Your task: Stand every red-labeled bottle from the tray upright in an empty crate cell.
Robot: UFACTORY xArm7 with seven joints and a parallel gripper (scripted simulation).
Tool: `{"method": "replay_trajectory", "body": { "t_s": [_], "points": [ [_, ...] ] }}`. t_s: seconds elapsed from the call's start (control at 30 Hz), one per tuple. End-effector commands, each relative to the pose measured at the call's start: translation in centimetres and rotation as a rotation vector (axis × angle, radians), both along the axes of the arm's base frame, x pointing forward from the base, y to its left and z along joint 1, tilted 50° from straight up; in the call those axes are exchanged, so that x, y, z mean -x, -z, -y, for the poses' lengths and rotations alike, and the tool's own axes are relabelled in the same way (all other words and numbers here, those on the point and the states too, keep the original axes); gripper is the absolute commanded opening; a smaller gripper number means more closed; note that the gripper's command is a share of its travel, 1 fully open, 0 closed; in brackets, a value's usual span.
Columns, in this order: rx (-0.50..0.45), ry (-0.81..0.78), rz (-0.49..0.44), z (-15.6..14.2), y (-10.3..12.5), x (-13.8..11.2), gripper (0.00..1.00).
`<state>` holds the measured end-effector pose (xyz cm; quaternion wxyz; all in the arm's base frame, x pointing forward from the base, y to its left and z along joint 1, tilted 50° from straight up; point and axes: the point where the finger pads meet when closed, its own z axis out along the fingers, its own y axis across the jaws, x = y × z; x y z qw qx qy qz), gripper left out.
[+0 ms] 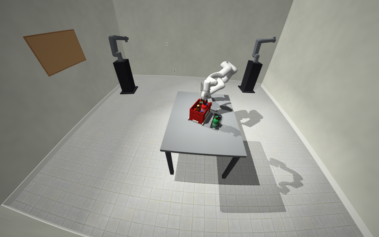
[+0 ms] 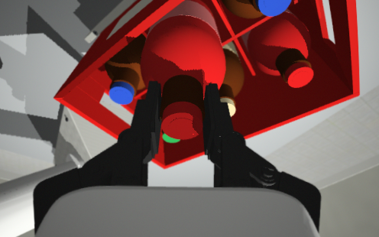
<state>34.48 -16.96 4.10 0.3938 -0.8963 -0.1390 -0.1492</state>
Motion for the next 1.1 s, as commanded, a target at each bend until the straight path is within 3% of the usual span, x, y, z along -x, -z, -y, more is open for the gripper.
{"method": "replay_trajectory", "body": {
  "t_s": [0.0, 1.07],
  "points": [
    [0.004, 0.004, 0.002, -0.1, 0.3, -0.1, 0.00],
    [0.004, 0.004, 0.002, -1.6, 1.6, -0.5, 0.00]
  ]
}}
